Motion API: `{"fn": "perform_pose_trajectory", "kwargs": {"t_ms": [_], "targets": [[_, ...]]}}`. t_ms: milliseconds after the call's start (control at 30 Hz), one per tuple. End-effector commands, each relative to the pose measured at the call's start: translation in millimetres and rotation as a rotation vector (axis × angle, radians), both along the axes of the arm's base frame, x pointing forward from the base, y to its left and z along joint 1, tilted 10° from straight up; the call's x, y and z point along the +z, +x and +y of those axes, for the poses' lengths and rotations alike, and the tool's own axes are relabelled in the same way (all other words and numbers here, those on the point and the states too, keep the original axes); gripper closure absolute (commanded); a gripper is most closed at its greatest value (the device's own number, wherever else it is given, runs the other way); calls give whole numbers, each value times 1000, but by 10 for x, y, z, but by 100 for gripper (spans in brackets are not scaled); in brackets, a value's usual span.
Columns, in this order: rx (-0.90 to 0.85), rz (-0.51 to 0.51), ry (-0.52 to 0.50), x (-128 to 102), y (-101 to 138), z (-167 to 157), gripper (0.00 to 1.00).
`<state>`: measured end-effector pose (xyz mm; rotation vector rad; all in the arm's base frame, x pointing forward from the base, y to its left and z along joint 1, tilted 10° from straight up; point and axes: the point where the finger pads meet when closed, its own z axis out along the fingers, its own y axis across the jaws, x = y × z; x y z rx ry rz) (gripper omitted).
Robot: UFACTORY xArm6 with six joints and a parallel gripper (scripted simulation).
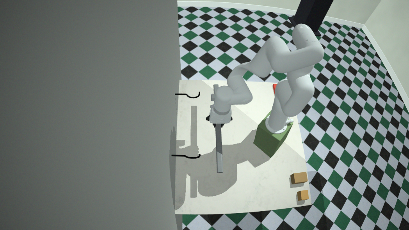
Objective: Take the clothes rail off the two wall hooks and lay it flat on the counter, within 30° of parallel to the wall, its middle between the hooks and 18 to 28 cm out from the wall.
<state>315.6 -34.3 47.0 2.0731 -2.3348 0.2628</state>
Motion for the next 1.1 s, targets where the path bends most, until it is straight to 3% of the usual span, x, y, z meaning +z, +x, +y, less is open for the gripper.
{"fn": "perform_pose_trajectory", "kwargs": {"t_ms": [0,1067], "targets": [[0,-4,-1,-75,27,-13,100],[0,-4,-1,-536,75,-75,100]]}}
